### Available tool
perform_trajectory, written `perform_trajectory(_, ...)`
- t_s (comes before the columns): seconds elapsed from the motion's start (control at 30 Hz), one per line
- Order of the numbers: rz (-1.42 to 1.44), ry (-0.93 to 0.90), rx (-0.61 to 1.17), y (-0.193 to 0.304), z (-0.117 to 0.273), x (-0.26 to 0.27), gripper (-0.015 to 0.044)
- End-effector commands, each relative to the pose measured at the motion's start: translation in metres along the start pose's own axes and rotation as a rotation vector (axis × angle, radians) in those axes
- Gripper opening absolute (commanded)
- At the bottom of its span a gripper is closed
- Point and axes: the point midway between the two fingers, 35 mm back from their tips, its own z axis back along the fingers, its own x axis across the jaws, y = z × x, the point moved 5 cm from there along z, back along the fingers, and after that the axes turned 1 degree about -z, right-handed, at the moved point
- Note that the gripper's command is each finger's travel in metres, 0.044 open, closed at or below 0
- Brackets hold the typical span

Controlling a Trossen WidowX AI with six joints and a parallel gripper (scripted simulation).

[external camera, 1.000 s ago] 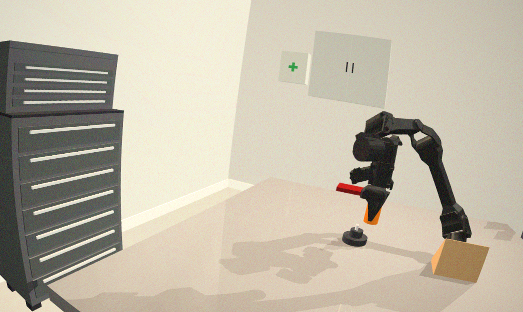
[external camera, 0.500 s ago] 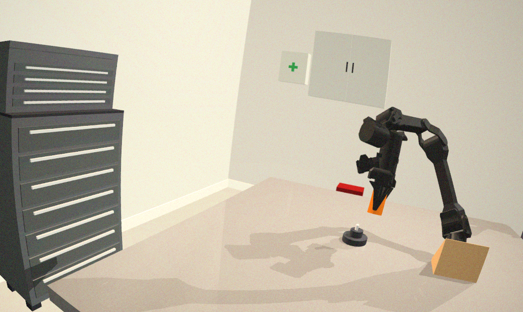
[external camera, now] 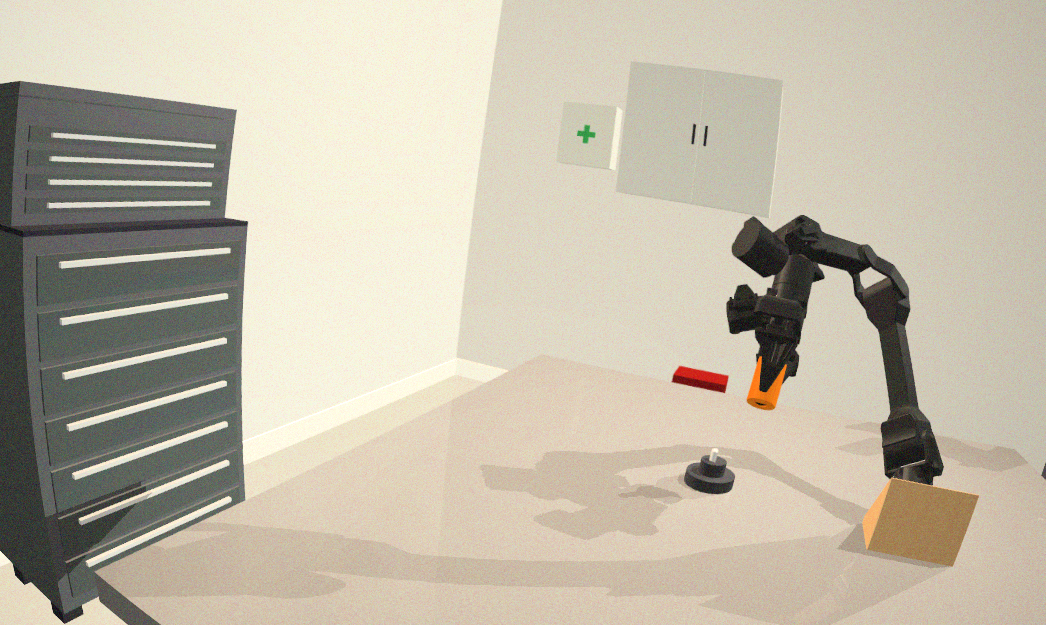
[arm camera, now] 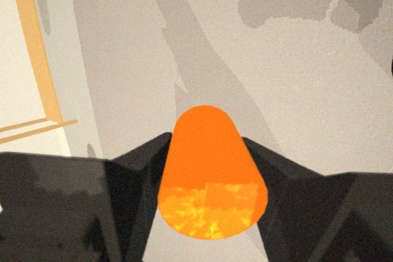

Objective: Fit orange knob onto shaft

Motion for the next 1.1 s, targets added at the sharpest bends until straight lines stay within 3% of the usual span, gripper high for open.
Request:
perform_trajectory(0.0,0.007,-0.102,0.006,0.003,0.009,-0.002,0.0000)
perform_trajectory(0.37,0.009,-0.357,0.010,0.010,0.030,-0.007,0.0000)
perform_trajectory(1.07,0.001,-0.449,0.010,0.009,0.026,-0.015,0.0000)
